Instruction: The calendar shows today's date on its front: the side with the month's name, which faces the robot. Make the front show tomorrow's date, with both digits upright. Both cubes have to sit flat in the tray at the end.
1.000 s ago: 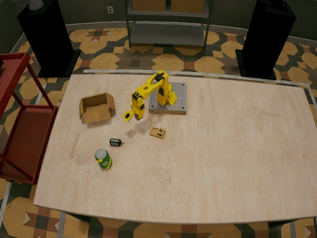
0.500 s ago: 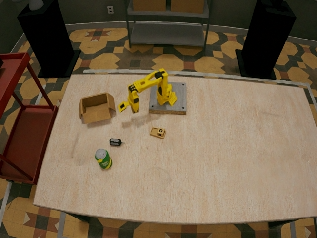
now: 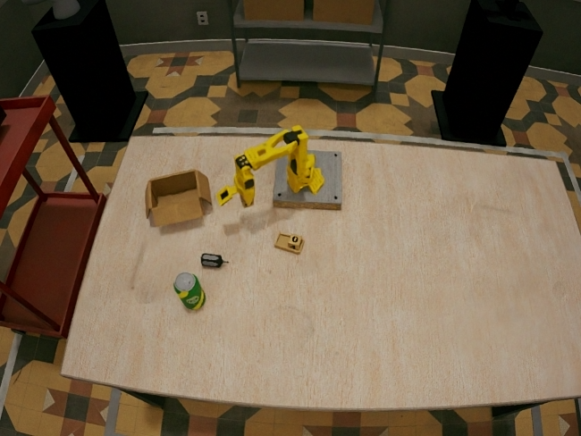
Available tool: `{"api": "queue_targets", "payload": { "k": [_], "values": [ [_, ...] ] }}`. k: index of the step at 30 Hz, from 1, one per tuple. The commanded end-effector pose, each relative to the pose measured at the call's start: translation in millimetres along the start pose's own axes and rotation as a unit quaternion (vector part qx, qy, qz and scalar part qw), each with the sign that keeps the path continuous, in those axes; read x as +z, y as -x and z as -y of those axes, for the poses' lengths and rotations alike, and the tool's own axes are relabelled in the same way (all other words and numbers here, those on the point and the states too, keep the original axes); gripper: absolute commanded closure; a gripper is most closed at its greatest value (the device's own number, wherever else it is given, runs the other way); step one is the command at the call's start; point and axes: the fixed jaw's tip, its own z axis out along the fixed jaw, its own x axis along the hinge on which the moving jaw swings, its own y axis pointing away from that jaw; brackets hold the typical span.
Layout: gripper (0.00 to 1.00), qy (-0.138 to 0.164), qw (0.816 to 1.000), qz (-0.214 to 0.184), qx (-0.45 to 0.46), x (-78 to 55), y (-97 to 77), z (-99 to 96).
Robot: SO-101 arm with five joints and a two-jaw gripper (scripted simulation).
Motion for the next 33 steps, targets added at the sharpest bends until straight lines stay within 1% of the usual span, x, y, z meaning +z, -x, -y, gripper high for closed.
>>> {"api": "queue_targets", "payload": {
  "k": [1, 13, 24, 28, 33],
  "values": [
    [1.00, 0.001, 1.000, 0.006, -0.013, -1.0, -0.5, 1.2],
    [1.00, 0.001, 0.999, 0.006, -0.041, -1.0, -1.4, 1.2],
    [1.00, 0.001, 0.999, 0.006, -0.043, -0.4, -1.4, 1.2],
    [1.00, 0.001, 0.999, 0.006, -0.043, 2.5, -1.1, 1.2],
    [1.00, 0.001, 0.999, 0.006, -0.043, 9.6, -0.6, 1.1]
  ]
}}
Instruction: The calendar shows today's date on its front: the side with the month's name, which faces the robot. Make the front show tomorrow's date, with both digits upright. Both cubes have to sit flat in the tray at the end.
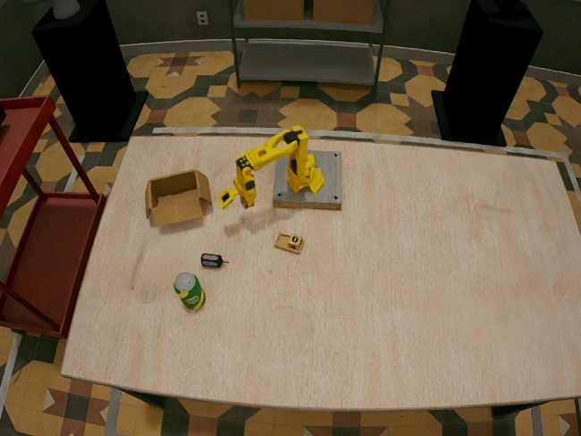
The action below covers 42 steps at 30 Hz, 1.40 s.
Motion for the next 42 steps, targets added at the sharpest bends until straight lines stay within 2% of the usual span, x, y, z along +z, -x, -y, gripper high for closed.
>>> {"api": "queue_targets", "payload": {
  "k": [1, 13, 21, 22, 42],
  "values": [
    [1.00, 0.001, 1.000, 0.003, -0.002, 5.7, 0.6, 1.0],
    [1.00, 0.001, 1.000, 0.003, -0.002, 19.7, 0.3, 1.0],
    [1.00, 0.001, 1.000, 0.003, -0.002, 21.3, 0.1, 1.0],
    [1.00, 0.000, 1.000, -0.017, -0.002, 29.9, -5.9, 3.5],
    [1.00, 0.000, 1.000, -0.017, -0.002, 30.7, -5.9, 3.5]
  ]
}}
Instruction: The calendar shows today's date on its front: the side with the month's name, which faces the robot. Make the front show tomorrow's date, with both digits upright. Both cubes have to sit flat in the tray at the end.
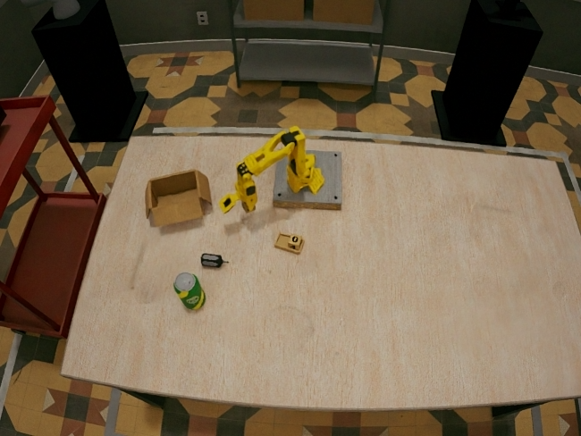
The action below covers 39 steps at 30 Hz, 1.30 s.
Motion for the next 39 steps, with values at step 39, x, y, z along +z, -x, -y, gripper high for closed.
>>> {"api": "queue_targets", "payload": {
  "k": [39],
  "values": [
    [1.00, 0.000, 1.000, -0.008, -0.002, 19.1, -3.0, 1.1]
  ]
}}
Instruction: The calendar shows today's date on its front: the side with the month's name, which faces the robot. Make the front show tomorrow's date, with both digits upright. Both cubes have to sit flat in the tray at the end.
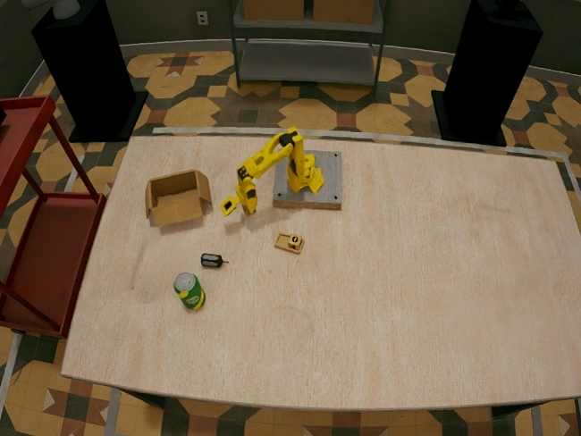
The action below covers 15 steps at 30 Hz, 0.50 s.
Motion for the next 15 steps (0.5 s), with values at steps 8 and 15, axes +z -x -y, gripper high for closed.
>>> {"api": "queue_targets", "payload": {
  "k": [8, 15],
  "values": [
    [1.00, 0.000, 1.000, -0.006, -0.002, 6.5, -2.5, 1.1],
    [1.00, 0.000, 1.000, -0.006, -0.002, 9.1, -2.5, 1.1]
  ]
}}
